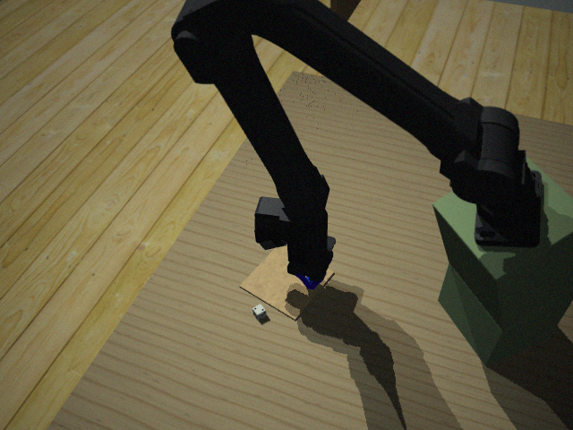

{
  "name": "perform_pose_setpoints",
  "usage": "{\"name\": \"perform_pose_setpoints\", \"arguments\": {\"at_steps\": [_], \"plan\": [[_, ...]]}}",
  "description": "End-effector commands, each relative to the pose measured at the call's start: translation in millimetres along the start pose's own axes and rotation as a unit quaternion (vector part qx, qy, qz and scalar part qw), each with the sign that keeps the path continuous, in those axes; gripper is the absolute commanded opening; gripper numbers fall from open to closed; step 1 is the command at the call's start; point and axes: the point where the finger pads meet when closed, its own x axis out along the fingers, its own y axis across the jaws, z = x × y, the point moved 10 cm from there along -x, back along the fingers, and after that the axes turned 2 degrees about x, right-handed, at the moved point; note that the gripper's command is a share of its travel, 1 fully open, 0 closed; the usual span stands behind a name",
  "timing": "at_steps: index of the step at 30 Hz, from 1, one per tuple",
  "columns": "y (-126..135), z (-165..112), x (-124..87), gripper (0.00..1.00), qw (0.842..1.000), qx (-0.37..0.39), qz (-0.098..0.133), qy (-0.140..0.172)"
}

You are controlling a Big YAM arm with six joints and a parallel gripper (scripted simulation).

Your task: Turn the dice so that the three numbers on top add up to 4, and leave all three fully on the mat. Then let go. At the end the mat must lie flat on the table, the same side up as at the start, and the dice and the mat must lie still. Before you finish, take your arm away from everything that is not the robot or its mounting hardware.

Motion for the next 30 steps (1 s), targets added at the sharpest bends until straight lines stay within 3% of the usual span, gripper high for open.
{"name": "perform_pose_setpoints", "arguments": {"at_steps": [1,30], "plan": [[4.2,11.9,-5.0,0.15,1.0,0.003,0.0,-0.013],[4.5,11.2,-4.8,0.15,1.0,0.003,0.0,-0.01]]}}
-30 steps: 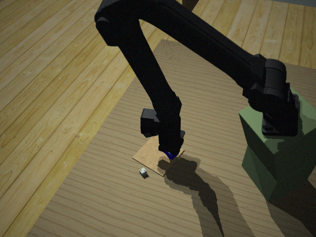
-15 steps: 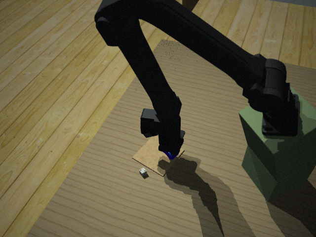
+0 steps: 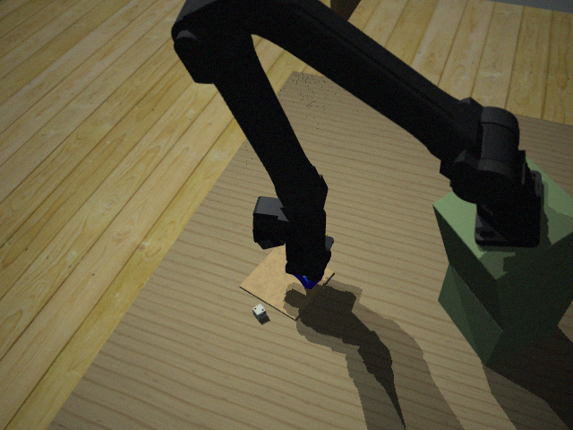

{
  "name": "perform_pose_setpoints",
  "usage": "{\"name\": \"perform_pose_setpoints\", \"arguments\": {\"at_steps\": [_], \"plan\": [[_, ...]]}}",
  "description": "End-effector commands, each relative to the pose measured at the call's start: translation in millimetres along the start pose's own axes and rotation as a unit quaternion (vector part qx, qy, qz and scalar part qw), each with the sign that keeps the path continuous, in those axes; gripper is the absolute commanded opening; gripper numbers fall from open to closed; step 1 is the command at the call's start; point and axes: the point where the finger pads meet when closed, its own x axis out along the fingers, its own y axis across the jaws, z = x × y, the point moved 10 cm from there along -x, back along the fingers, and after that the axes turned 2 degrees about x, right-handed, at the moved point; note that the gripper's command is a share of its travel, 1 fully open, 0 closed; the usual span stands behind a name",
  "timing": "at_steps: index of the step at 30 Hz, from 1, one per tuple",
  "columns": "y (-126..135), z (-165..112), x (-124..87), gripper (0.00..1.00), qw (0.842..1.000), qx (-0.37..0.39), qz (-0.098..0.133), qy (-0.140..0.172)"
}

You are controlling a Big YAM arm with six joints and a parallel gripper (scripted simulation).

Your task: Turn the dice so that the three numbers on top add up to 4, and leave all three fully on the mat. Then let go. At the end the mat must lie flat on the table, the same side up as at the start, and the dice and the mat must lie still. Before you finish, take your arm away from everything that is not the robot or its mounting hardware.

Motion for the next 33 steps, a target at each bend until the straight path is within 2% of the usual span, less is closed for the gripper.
{"name": "perform_pose_setpoints", "arguments": {"at_steps": [1,23,33], "plan": [[3.8,6.2,-4.9,0.15,1.0,0.004,-0.001,-0.004],[3.8,5.8,-4.9,0.15,1.0,0.004,-0.001,-0.004],[2.7,-3.9,-4.0,0.15,1.0,0.004,-0.001,-0.004]]}}
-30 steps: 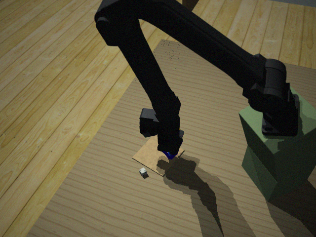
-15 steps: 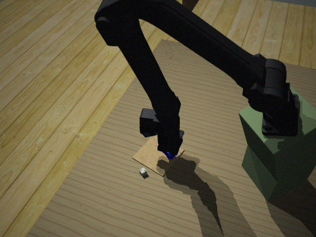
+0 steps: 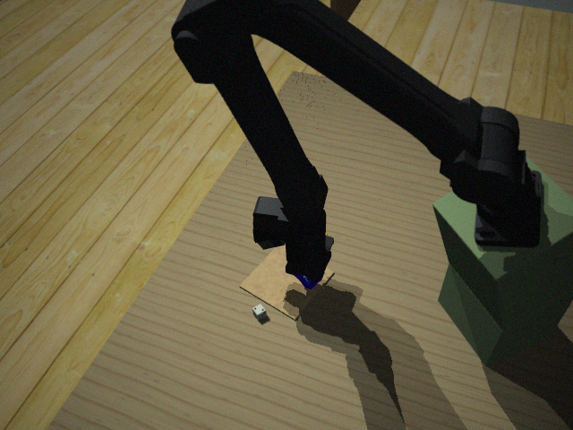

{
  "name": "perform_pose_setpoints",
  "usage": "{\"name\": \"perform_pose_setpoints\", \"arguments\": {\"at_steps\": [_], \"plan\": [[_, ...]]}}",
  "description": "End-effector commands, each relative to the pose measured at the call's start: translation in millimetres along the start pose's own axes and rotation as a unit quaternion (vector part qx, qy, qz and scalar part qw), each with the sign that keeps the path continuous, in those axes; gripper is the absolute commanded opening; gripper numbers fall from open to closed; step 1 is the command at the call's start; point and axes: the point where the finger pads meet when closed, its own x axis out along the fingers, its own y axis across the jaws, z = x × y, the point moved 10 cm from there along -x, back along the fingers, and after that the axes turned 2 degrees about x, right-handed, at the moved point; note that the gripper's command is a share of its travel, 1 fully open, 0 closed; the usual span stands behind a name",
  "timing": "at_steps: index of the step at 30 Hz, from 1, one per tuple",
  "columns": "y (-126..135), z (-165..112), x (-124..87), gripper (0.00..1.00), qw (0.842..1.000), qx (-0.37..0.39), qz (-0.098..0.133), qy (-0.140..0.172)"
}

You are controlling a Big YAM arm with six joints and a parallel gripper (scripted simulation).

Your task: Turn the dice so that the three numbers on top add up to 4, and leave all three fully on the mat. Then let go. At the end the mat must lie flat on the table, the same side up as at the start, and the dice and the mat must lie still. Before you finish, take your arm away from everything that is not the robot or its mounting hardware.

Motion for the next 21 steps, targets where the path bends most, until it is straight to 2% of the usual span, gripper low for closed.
{"name": "perform_pose_setpoints", "arguments": {"at_steps": [1,21], "plan": [[2.8,-3.5,-4.0,0.15,1.0,0.003,-0.001,-0.005],[2.5,-5.8,-3.6,0.15,1.0,0.003,-0.001,-0.003]]}}
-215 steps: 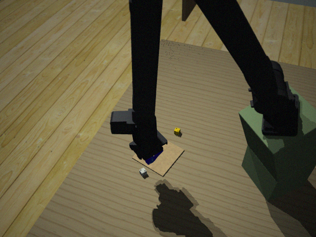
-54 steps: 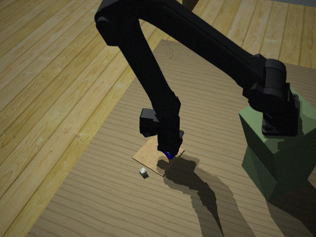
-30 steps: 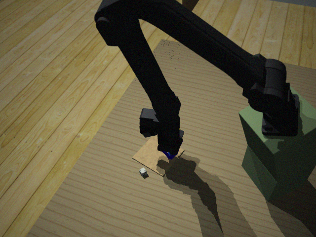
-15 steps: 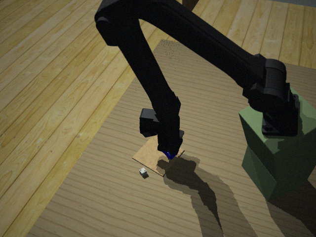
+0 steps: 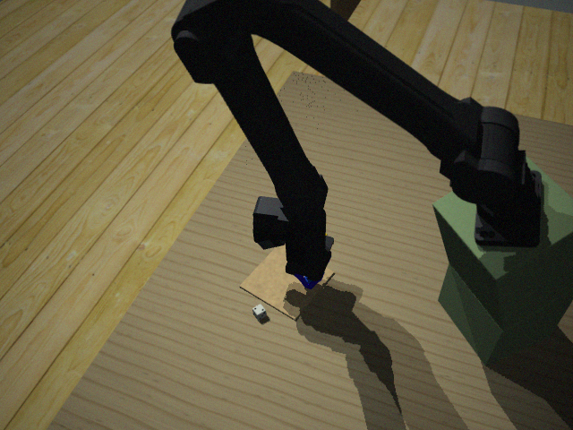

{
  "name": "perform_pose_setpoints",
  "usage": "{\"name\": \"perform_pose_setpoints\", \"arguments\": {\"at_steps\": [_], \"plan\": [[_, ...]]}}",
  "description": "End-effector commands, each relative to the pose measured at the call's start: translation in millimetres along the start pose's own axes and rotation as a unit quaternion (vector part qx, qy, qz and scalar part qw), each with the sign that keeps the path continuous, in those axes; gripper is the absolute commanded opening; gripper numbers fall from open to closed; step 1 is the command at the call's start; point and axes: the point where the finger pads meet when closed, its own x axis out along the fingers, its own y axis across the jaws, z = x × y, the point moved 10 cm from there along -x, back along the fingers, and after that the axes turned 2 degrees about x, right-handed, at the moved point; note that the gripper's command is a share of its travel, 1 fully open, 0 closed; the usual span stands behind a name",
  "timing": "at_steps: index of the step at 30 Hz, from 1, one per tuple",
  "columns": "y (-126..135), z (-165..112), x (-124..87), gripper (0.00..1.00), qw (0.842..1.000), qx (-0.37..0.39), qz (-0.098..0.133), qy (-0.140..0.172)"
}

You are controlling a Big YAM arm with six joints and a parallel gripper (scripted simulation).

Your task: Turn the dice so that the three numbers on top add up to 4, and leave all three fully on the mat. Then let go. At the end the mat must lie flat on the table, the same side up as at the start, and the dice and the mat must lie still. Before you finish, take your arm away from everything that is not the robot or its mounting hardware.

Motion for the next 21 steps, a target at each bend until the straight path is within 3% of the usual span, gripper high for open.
{"name": "perform_pose_setpoints", "arguments": {"at_steps": [1,21], "plan": [[2.5,-5.8,-3.6,0.15,1.0,0.003,-0.001,-0.003],[2.9,-0.9,6.7,0.15,1.0,0.001,0.0,-0.004]]}}
